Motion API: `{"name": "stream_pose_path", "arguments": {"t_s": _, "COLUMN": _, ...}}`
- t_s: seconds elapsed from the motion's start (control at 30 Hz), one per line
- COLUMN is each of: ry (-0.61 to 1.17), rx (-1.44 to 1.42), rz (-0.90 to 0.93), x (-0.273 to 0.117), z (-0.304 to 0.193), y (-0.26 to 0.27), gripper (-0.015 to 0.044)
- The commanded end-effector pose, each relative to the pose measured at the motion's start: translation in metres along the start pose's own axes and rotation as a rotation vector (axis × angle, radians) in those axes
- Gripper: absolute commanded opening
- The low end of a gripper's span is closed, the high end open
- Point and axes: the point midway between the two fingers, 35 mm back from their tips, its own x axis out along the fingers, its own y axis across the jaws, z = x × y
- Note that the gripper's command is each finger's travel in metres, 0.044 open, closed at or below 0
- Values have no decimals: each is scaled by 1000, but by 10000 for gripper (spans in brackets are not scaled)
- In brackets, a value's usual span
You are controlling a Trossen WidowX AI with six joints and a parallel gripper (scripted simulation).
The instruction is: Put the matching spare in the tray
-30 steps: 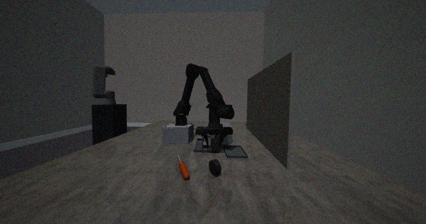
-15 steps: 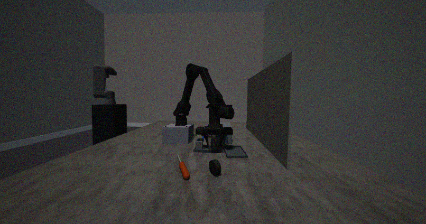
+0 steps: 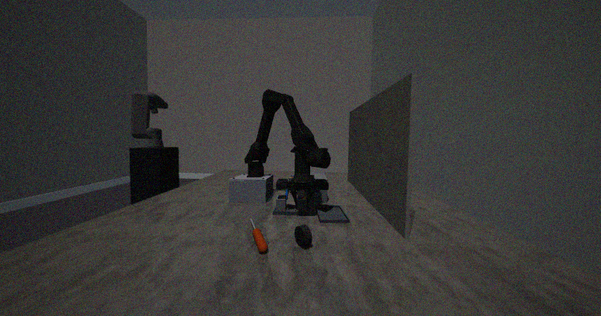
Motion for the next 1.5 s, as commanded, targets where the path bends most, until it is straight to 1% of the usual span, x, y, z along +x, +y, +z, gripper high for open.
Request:
{"name": "stream_pose_path", "arguments": {"t_s": 0.0, "ry": 0, "rx": 0, "rz": 0, "x": 0, "z": 0, "y": 0, "gripper": 0}}
{"name": "stream_pose_path", "arguments": {"t_s": 0.27, "ry": 0, "rx": 0, "rz": 0, "x": -4, "z": 0, "y": 1, "gripper": 0}}
{"name": "stream_pose_path", "arguments": {"t_s": 0.63, "ry": 2, "rx": 5, "rz": -1, "x": -78, "z": 0, "y": 0, "gripper": 0}}
{"name": "stream_pose_path", "arguments": {"t_s": 1.2, "ry": 6, "rx": 11, "rz": -11, "x": -77, "z": -1, "y": -2, "gripper": 0}}
{"name": "stream_pose_path", "arguments": {"t_s": 1.47, "ry": 3, "rx": 8, "rz": -5, "x": -119, "z": 7, "y": -1, "gripper": 0}}
